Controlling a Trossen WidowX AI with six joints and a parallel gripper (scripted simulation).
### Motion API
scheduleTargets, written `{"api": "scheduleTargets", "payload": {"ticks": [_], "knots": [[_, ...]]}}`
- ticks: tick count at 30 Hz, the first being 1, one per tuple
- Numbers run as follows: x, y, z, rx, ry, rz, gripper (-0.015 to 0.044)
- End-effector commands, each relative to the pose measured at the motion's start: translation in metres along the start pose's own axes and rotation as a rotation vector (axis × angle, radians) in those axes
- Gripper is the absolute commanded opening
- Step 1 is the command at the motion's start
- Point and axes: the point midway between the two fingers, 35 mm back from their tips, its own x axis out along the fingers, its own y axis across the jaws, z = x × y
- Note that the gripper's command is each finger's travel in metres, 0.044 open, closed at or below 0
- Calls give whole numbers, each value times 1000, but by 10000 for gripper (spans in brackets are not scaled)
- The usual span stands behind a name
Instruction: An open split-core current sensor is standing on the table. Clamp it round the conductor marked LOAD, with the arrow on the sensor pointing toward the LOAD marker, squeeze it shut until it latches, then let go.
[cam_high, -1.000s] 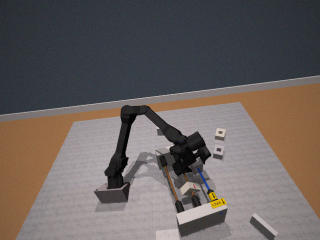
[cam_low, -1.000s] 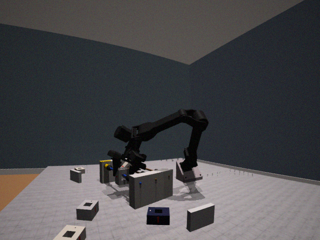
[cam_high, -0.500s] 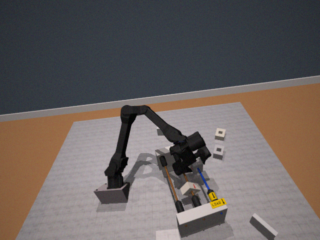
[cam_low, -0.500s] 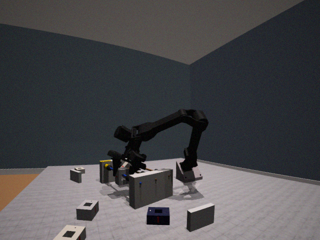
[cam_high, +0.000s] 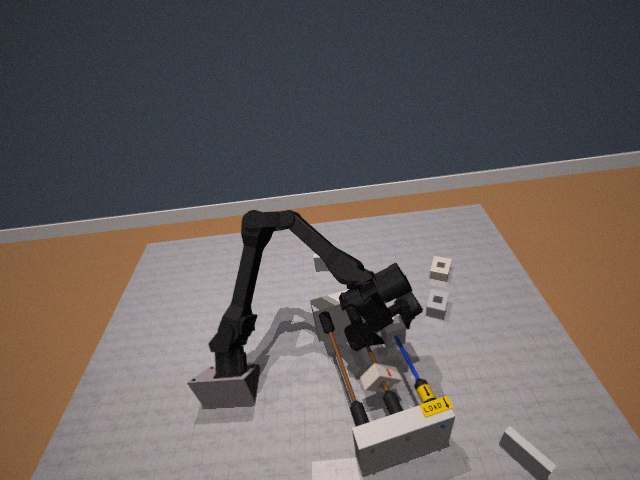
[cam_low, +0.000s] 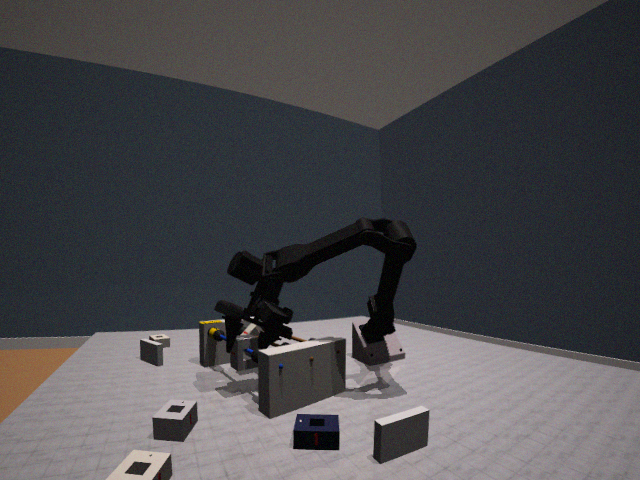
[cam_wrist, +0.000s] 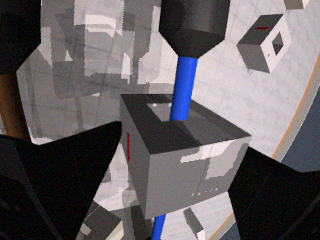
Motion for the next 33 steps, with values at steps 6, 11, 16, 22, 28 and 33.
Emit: {"api": "scheduleTargets", "payload": {"ticks": [6, 11, 16, 22, 28, 33], "knots": [[0, 0, 0, 2, -2, 26, 0], [0, 0, 0, 2, -2, 26, 0], [-1, 0, 0, 1, -1, 28, 0], [-1, 0, 0, 1, -1, 28, 0], [2, 1, 0, 1, -1, 28, 0], [0, 0, 0, -2, -1, 23, 79]]}}
